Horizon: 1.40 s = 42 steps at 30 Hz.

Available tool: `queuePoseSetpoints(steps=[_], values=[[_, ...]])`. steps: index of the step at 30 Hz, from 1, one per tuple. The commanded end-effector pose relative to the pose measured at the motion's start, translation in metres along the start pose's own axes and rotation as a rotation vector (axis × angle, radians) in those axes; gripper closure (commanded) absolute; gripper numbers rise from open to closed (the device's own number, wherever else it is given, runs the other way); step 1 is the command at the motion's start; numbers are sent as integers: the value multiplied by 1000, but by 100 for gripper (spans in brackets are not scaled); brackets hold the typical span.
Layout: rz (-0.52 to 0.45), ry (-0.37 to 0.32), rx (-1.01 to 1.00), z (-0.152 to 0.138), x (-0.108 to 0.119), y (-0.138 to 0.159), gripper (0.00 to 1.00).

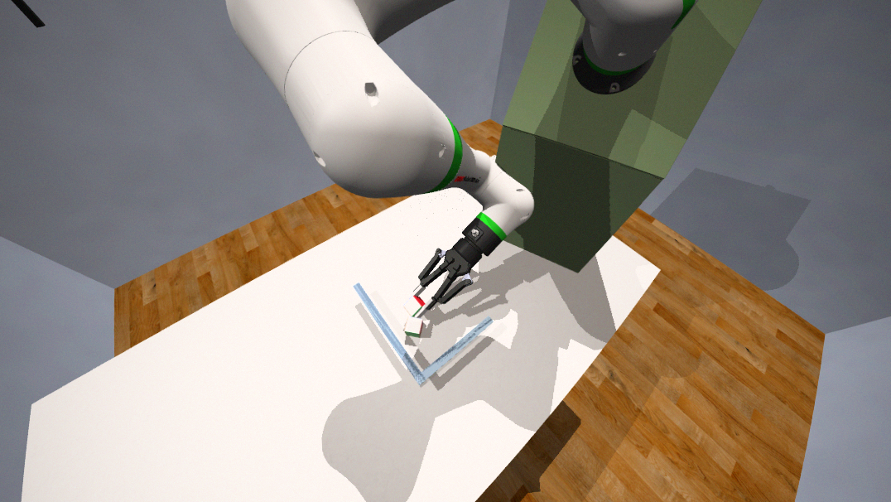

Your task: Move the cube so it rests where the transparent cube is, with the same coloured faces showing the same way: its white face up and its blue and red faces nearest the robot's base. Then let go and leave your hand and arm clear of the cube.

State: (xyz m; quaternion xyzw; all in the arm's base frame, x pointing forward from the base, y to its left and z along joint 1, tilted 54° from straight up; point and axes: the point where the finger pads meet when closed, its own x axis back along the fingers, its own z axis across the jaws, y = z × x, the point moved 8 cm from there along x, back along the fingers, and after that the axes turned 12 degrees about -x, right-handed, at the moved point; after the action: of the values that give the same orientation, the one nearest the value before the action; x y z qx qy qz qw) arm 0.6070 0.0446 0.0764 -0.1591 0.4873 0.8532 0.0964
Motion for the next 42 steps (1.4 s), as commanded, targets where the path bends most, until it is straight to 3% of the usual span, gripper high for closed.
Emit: queuePoseSetpoints(steps=[1,17,42], values=[[0,0,0,0,-1,-2,100],[0,0,0,-5,-13,-23,100],[0,0,0,-6,-15,-26,100]])
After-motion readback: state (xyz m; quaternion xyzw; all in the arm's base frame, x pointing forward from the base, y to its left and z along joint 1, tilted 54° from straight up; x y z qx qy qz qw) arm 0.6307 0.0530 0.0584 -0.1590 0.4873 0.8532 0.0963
